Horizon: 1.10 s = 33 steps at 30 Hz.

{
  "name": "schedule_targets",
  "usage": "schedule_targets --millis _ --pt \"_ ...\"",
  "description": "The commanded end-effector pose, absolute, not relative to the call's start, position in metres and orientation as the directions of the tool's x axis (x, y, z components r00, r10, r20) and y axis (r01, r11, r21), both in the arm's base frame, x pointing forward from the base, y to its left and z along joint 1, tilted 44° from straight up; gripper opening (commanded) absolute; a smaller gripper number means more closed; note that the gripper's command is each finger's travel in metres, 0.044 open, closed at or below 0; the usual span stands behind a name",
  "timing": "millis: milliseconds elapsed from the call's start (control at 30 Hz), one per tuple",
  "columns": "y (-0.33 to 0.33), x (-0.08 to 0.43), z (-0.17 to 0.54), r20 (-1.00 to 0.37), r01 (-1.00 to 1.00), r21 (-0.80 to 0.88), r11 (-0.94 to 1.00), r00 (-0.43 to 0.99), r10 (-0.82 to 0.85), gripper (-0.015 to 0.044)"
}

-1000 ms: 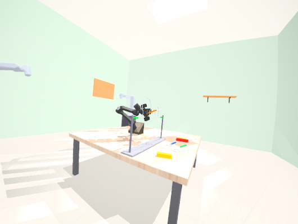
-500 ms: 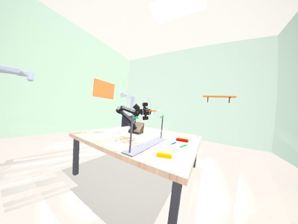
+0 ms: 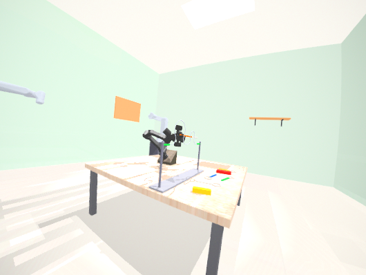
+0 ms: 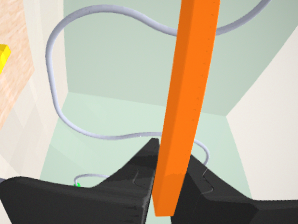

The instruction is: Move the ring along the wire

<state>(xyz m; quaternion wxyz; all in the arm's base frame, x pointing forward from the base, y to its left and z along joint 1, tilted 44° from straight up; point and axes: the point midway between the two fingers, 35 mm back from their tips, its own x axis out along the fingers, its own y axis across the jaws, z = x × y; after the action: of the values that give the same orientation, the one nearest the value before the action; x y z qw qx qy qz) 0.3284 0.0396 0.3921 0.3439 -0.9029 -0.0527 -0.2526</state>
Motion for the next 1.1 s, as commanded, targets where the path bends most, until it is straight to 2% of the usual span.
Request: schedule_targets --millis 0,500,1067 --pt "0.039 0.328 0.392 0.498 0.271 -0.577 -0.771 0.865 -0.068 -0.0150" --pt "0.017 0.333 0.373 0.469 0.265 -0.675 -0.689 0.874 -0.124 -0.0150" --pt "-0.015 0.342 0.322 0.342 0.230 -0.894 -0.384 0.904 -0.255 -0.0150"
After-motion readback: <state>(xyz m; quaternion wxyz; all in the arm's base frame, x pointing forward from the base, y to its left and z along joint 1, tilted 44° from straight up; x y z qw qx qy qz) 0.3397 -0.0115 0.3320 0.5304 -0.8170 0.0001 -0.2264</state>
